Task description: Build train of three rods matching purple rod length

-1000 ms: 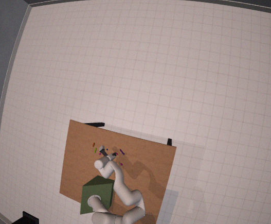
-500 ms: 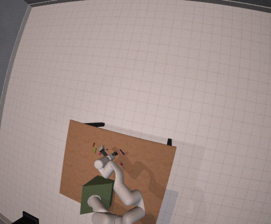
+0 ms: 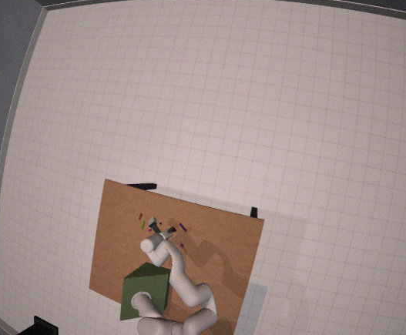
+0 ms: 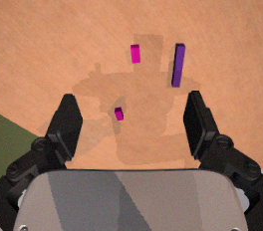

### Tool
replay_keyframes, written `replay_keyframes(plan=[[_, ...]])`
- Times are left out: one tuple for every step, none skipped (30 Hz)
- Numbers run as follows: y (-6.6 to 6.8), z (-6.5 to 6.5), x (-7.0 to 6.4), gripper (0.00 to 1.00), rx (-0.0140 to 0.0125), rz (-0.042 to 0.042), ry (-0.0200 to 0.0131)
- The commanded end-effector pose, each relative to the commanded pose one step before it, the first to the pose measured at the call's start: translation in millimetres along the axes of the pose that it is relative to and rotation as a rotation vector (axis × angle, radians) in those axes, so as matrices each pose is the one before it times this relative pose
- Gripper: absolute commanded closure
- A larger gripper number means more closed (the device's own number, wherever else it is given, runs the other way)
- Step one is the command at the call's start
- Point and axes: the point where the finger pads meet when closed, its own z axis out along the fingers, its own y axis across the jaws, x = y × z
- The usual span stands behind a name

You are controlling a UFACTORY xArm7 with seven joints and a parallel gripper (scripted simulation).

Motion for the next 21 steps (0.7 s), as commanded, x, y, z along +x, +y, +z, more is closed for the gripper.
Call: replay_keyframes(plan=[[-6.59,-1.19,9.09,0.0,-0.00087,0.10978,0.00671],[-2.66,0.3,2.21,0.0,0.00082,0.03712,0.0007],[-3.05,0.34,2.32,0.0,0.0009,0.04117,0.0007],[0.0,0.0,0.0,0.0,0.0,0.0,0.0],[0.0,0.0,0.0,0.0,0.0,0.0,0.0],[-3.47,0.39,2.36,0.0,0.00098,0.0451,0.00067],[-3.9,0.43,2.35,0.0,0.00103,0.04887,0.00061],[-3.52,0.39,1.84,0.0,0.00087,0.04269,0.00045],[-2.03,0.23,0.94,0.0,0.00048,0.02402,0.00022],[-2.43,0.27,1.03,0.0,0.00055,0.02838,0.00023],[-2.69,0.3,1.04,0.0,0.00058,0.03103,0.00021],[-2.76,0.31,0.95,0.0,0.00056,0.03144,0.00018],[-2.77,0.32,0.83,0.0,0.00053,0.0311,0.00014],[-2.78,0.32,0.72,0.0,0.0005,0.03088,0.00011],[-2.8,0.32,0.61,0.0,0.00047,0.03089,0.00008],[-2.83,0.33,0.51,0.0,0.00044,0.03096,0.00005],[-2.85,0.34,0.4,0.0,0.00041,0.031,0.00002],[-2.86,0.34,0.29,0.0,0.00038,0.03101,0.0],[-2.86,0.35,0.18,0.0,0.00035,0.03099,-0.00002],[-2.86,0.36,0.07,0.0,0.00031,0.03097,-0.00004],[0.0,0.0,0.0,0.0,0.0,0.0,0.0]])
